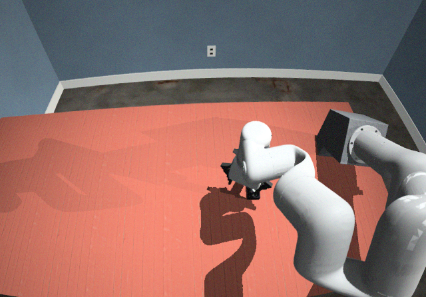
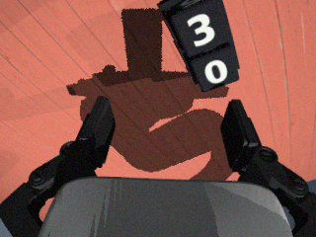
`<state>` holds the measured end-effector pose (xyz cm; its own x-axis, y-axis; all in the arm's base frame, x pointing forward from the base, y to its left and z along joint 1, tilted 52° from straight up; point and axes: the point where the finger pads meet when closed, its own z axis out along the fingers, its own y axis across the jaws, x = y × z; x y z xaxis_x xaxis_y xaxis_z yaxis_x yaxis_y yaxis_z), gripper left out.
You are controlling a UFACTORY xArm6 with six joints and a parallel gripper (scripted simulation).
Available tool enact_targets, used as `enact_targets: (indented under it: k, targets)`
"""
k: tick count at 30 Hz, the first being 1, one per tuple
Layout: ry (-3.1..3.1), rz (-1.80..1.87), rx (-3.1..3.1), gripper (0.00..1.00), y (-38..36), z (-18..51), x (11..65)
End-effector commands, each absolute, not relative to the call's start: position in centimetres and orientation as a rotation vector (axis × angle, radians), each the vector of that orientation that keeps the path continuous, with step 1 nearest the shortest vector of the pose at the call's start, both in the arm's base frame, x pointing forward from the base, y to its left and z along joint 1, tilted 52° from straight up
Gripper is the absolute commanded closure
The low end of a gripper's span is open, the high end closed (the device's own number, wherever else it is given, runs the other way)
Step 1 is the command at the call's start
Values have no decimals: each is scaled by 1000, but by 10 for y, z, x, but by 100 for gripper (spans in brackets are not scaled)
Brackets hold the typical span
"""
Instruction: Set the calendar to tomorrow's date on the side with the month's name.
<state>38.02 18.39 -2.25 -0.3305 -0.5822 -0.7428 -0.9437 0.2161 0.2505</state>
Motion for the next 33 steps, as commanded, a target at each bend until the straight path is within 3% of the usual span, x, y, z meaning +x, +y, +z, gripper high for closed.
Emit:
enact_targets:
  k: [1,33]
  targets:
    - [1997,950,-1405,0,183,-22,381]
    - [2417,1159,-886,0,200,-4,391]
